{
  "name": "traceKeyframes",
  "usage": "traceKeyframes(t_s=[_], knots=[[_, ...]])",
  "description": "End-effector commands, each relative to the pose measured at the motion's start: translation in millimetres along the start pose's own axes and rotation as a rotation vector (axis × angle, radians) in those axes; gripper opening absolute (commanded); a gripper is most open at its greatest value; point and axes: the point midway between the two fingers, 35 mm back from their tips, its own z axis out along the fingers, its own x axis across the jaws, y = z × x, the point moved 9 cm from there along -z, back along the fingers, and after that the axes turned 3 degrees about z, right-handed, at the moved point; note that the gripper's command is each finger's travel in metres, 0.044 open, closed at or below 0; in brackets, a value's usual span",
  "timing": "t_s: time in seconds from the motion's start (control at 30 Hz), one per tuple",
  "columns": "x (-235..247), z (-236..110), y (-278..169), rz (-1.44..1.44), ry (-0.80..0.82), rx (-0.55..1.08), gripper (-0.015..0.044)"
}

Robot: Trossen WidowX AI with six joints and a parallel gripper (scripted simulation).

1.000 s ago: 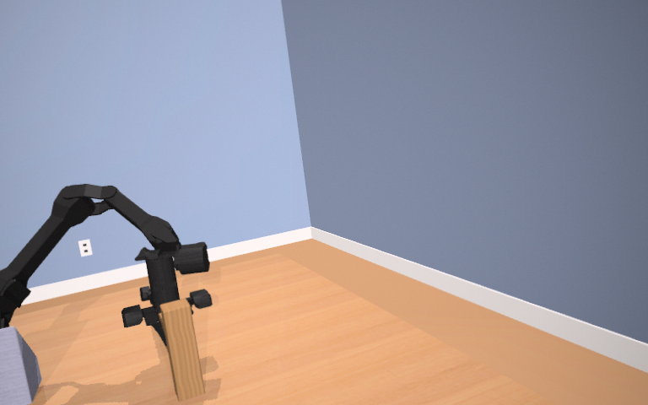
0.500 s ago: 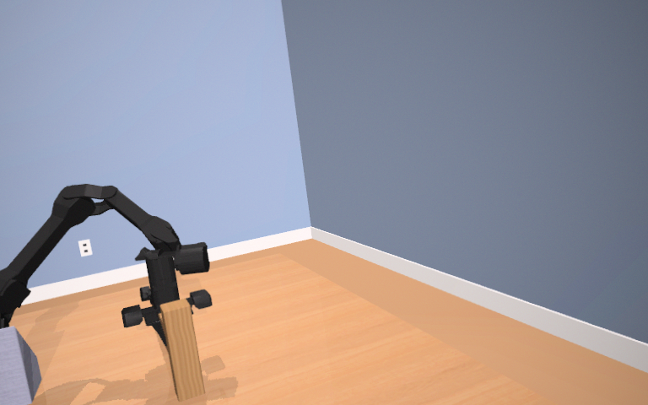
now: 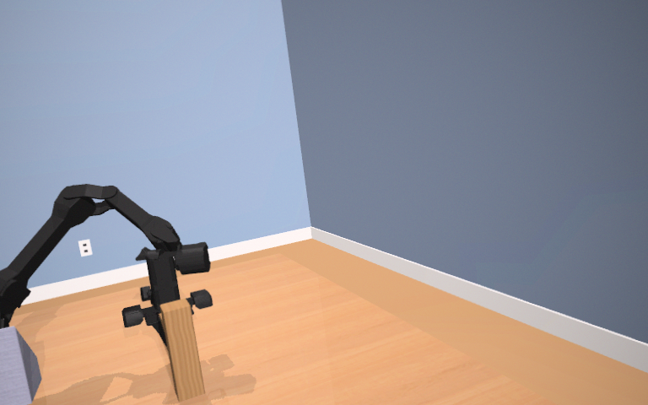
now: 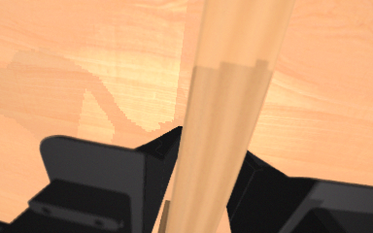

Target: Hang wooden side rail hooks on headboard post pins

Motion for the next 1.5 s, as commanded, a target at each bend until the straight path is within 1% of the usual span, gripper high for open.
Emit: traceKeyframes(t_s=[0.0,1.47], knots=[[-2.1,-4.4,-2.5,0.001,-0.011,0.004,0.0000],[0.7,-2.5,-7.3,0.002,-0.011,0.005,0.0000]])
